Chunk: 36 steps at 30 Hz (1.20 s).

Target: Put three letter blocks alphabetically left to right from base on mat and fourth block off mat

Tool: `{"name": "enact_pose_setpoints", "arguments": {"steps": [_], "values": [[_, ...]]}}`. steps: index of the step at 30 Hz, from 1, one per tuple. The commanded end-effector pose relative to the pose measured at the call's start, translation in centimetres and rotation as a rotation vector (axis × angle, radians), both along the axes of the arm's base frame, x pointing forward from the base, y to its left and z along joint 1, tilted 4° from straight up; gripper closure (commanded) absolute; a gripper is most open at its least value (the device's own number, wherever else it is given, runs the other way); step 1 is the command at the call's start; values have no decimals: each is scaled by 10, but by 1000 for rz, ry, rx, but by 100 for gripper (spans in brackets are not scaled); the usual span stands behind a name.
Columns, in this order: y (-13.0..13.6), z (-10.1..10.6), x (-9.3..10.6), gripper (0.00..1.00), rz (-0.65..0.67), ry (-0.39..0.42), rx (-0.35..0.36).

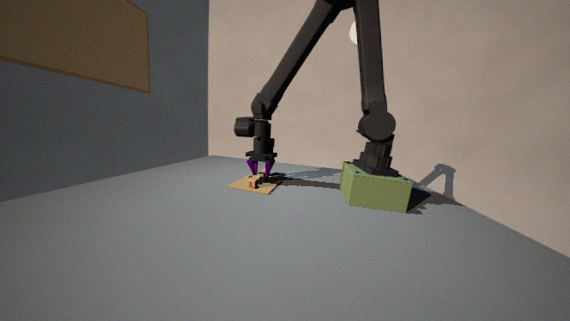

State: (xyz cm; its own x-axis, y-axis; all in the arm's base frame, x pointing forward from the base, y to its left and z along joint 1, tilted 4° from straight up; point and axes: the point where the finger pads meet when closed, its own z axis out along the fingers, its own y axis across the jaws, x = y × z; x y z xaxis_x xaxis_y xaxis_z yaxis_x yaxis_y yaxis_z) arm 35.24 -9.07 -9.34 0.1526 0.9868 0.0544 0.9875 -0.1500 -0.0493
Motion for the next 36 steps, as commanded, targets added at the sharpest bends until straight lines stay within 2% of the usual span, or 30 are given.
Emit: {"name": "enact_pose_setpoints", "arguments": {"steps": [1, 36], "values": [[-7, 25, 34, 56, -3, -71, -20], [-15, 66, 34, 56, 0, -76, -23]]}}
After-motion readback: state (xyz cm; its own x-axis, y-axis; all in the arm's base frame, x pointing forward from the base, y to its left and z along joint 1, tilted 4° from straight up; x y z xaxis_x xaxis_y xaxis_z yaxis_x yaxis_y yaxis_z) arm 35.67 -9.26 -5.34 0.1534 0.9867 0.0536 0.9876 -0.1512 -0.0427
